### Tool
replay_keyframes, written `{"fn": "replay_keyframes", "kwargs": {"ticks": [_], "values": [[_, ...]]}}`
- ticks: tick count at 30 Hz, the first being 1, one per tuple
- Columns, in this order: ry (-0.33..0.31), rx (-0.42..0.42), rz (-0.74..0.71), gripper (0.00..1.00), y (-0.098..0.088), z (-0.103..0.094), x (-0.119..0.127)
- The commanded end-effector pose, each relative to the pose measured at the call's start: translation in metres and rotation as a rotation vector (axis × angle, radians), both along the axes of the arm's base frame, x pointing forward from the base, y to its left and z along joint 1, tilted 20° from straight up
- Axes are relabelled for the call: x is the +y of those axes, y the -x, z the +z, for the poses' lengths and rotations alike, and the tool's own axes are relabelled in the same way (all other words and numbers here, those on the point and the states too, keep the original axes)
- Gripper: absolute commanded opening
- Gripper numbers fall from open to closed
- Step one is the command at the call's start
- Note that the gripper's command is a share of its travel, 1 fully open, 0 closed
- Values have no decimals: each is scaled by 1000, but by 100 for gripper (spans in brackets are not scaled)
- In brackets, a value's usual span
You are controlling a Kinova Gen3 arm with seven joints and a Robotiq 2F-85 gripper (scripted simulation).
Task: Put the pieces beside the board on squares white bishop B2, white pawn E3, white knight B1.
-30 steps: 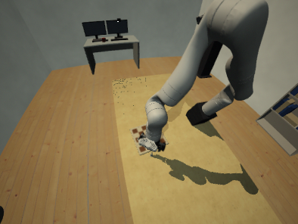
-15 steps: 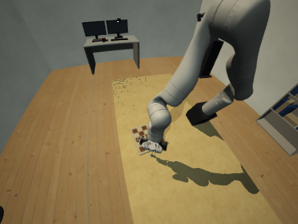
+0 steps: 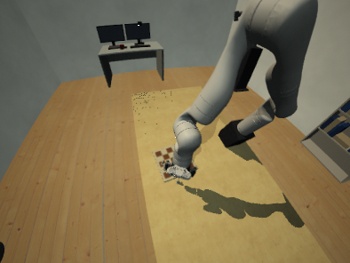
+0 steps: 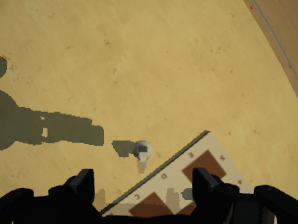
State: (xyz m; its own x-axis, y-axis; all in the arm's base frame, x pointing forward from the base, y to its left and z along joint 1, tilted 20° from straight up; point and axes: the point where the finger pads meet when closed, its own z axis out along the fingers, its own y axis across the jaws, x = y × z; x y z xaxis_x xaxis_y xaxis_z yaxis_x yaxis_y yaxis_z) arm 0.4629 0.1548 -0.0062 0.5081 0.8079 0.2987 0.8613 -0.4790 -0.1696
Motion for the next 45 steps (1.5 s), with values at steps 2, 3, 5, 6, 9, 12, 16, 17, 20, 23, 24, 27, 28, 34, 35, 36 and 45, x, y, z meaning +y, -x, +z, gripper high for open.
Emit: {"fn": "replay_keyframes", "kwargs": {"ticks": [2, 3, 5, 6, 9, 12, 16, 17, 20, 23, 24, 27, 28, 34, 35, 36, 45], "values": [[0, -2, -1, 37, -1, 1, 0], [0, -2, -1, 37, -1, 1, 0], [0, -2, -1, 37, -1, 1, 0], [0, -2, -1, 37, -1, 1, 0], [0, -2, -1, 37, -1, 1, 0], [0, -2, -1, 37, -1, 1, 0], [0, -2, -1, 37, -1, 1, 0], [0, -2, -1, 37, -1, 1, 0], [0, -2, -1, 37, -1, 1, 0], [0, -2, -1, 37, -1, 1, 0], [0, -2, -1, 37, -1, 1, 0], [0, -2, -1, 37, -1, 1, 0], [0, -2, -1, 37, -1, 1, 0], [0, -2, -1, 37, -1, 0, 0], [0, -2, -1, 37, -1, 0, 0], [0, -2, -1, 37, -1, 0, 0], [0, -2, -1, 37, -1, -4, 1]]}}
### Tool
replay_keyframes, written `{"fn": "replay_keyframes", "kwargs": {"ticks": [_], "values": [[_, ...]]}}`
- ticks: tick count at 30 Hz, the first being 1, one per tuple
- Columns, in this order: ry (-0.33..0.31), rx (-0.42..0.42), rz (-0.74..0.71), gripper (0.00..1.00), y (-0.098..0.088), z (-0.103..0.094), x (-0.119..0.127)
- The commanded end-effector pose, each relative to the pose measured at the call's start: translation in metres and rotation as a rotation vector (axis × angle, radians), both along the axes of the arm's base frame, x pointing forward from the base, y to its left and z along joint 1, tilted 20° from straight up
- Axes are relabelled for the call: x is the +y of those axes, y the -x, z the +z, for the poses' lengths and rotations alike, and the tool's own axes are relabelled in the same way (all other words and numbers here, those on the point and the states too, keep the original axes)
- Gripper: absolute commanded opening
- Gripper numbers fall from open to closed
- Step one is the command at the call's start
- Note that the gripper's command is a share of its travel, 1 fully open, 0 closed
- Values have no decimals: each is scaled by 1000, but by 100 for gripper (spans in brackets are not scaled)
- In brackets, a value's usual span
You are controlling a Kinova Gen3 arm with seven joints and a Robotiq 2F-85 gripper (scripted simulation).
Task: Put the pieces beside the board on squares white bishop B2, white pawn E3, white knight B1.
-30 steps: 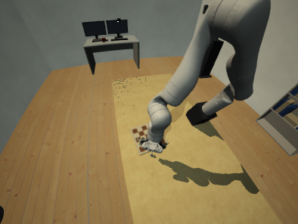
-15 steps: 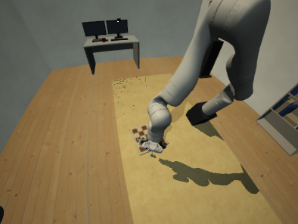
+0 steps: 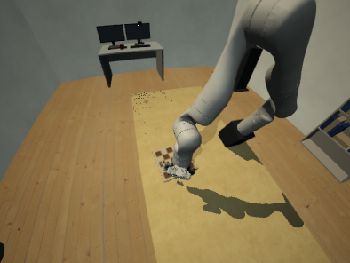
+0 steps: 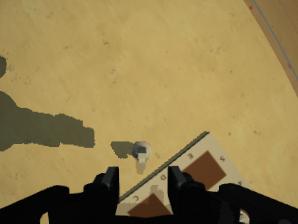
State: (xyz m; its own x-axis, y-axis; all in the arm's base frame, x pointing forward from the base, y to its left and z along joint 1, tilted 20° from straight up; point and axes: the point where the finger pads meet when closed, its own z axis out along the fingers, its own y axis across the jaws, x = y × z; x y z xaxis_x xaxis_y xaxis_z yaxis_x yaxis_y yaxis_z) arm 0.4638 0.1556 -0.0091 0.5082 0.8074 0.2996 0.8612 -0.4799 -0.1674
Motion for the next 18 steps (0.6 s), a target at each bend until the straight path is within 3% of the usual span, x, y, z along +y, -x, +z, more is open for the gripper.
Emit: {"fn": "replay_keyframes", "kwargs": {"ticks": [1, 18], "values": [[0, 1, 0, 37, 0, -2, 1], [0, 1, 0, 37, 0, -22, 8]]}}
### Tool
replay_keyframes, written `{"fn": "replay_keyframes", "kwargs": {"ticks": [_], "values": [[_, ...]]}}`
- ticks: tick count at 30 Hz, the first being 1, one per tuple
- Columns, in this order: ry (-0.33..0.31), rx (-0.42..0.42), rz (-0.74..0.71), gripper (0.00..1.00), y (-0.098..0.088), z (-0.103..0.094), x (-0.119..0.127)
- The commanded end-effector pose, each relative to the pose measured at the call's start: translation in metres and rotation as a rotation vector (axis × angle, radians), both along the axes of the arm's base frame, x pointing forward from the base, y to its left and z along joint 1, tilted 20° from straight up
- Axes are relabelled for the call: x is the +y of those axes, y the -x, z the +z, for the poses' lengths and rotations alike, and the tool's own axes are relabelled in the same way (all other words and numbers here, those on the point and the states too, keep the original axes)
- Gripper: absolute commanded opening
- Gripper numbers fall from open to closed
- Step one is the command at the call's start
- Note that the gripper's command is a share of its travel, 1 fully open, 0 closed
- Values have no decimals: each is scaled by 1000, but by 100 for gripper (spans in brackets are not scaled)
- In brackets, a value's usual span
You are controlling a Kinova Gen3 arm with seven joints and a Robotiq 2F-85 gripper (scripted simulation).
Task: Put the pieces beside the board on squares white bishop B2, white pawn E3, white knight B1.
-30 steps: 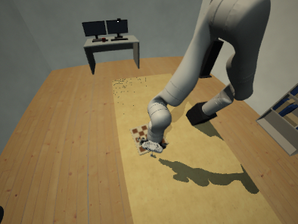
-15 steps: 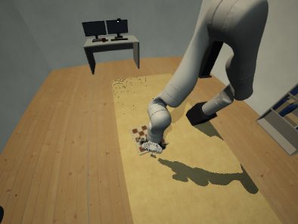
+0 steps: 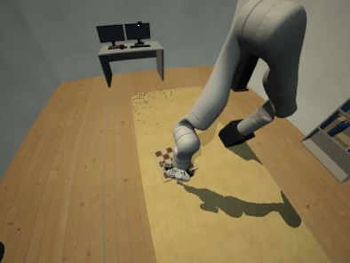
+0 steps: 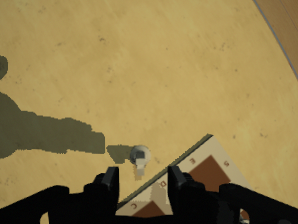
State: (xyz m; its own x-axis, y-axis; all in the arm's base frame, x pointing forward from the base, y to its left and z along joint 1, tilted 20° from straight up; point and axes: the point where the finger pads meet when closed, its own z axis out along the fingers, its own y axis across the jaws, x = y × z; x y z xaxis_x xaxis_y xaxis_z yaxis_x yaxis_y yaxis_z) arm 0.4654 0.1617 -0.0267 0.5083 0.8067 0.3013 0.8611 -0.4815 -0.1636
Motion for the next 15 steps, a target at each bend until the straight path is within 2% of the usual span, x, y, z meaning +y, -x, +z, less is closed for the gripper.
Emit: {"fn": "replay_keyframes", "kwargs": {"ticks": [1, 15], "values": [[-1, 5, 2, 37, 2, -6, 2], [-1, 5, 2, 37, 1, -22, 8]]}}
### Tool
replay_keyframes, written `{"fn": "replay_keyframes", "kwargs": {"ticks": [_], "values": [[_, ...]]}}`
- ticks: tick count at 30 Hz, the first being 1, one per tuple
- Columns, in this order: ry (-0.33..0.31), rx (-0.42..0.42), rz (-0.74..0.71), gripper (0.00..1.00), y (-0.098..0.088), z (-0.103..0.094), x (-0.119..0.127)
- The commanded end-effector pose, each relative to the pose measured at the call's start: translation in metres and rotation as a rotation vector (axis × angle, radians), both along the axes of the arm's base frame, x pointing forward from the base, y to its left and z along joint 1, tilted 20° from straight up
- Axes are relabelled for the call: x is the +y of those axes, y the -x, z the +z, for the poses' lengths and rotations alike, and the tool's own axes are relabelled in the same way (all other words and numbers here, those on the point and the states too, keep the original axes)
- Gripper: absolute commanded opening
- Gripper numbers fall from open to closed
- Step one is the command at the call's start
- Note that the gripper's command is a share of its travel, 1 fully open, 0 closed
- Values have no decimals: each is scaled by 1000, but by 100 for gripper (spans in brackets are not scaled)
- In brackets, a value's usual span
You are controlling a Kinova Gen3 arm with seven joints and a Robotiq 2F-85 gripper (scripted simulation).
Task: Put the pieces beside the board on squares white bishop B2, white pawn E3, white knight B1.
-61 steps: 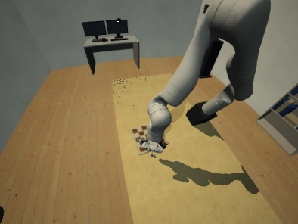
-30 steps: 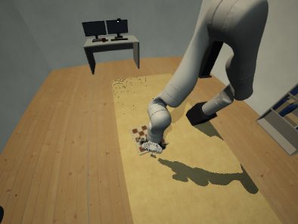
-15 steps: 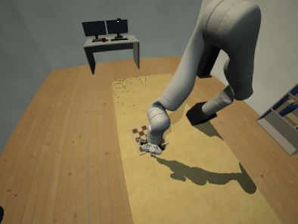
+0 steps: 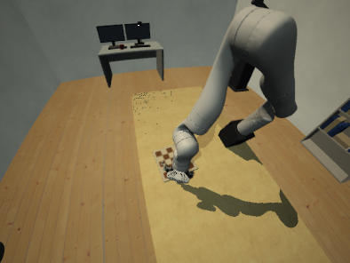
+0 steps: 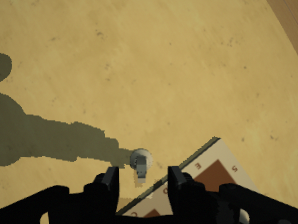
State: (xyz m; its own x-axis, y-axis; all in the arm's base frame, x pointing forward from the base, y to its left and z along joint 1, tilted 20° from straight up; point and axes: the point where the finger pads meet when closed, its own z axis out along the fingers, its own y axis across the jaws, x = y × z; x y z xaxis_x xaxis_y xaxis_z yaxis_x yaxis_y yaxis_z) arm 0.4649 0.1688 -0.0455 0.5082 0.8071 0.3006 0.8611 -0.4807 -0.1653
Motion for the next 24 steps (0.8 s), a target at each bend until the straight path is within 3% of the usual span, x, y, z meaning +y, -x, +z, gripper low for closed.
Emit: {"fn": "replay_keyframes", "kwargs": {"ticks": [1, 24], "values": [[0, 3, 1, 37, 1, -4, 2], [0, 3, 1, 37, 1, -9, 4]]}}
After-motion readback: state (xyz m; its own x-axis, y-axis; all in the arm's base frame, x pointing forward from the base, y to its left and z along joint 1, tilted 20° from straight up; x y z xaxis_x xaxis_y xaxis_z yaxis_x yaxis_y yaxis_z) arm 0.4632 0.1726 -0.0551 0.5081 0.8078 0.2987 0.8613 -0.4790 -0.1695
